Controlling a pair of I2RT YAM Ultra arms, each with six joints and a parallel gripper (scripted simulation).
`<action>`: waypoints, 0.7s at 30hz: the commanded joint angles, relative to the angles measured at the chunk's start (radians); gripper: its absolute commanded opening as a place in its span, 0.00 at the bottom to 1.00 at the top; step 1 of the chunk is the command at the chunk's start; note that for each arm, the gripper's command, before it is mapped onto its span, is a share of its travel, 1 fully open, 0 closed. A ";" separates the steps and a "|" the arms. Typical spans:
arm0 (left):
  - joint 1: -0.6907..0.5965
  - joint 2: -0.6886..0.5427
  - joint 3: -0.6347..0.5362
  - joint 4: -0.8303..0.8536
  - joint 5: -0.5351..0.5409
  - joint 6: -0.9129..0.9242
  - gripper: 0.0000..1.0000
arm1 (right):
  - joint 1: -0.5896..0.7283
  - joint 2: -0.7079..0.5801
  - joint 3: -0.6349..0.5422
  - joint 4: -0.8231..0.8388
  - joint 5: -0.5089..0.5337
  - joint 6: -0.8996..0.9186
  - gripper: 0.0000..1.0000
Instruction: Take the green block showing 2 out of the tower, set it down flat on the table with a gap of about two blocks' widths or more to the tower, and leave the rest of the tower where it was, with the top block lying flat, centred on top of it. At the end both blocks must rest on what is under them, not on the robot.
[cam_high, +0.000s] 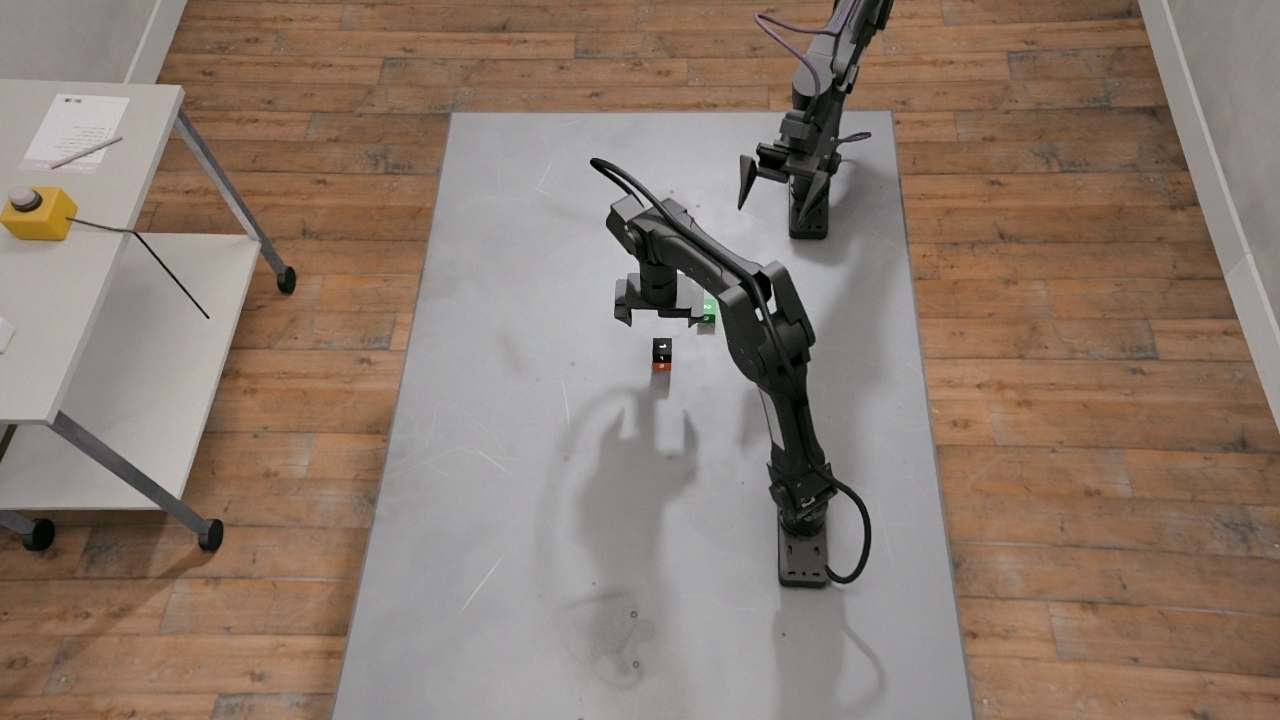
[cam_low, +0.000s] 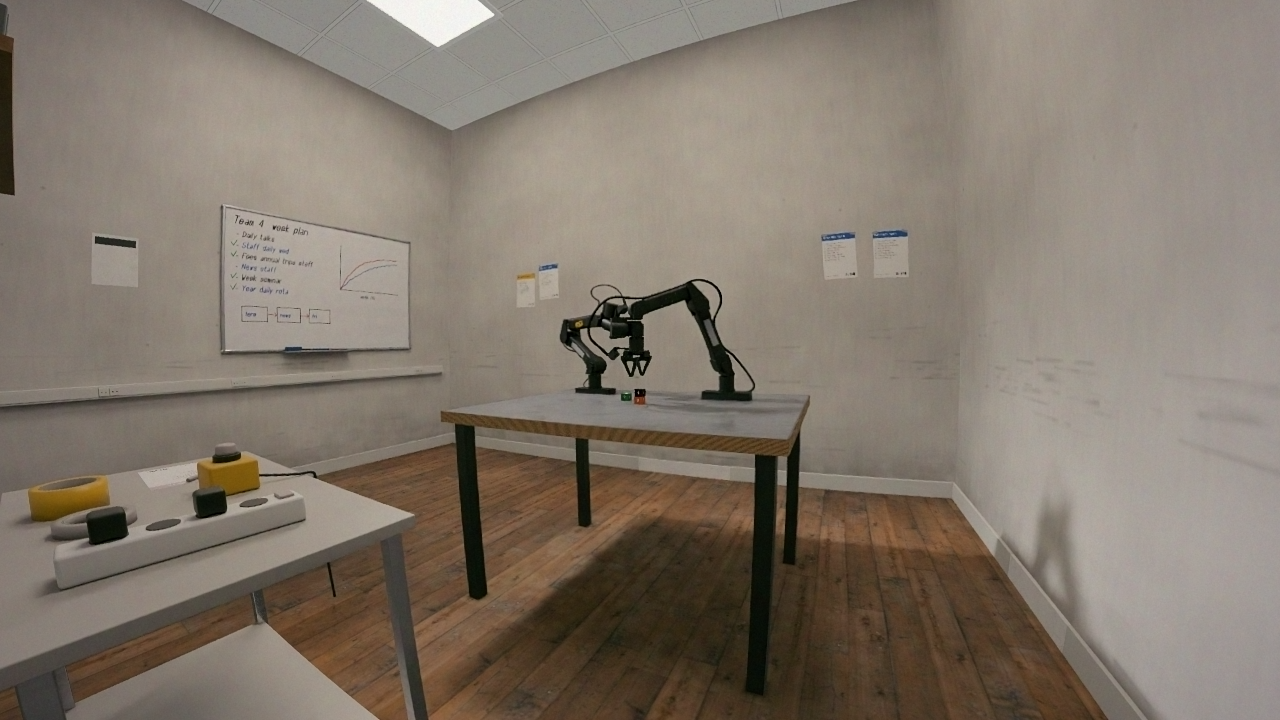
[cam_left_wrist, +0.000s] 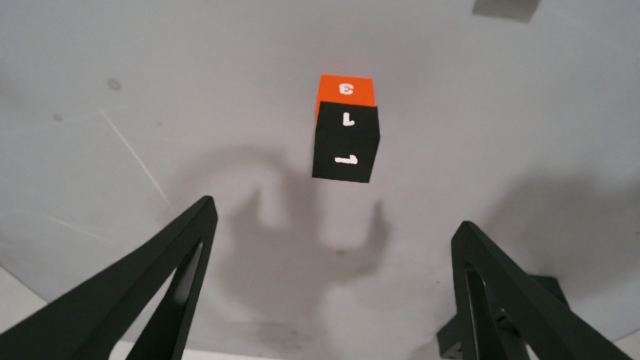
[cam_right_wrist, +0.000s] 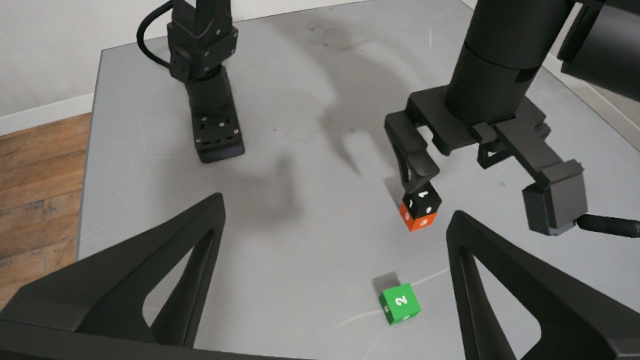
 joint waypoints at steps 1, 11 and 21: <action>0.012 0.016 0.012 -0.027 -0.001 0.011 1.00 | 0.012 -0.022 0.000 0.024 0.007 0.009 1.00; 0.044 -0.098 -0.073 0.100 -0.028 -0.048 1.00 | -0.025 0.095 0.056 0.035 0.014 0.017 1.00; 0.219 -0.499 -0.328 0.296 -0.031 -0.116 1.00 | -0.121 0.472 0.209 0.038 0.015 0.016 1.00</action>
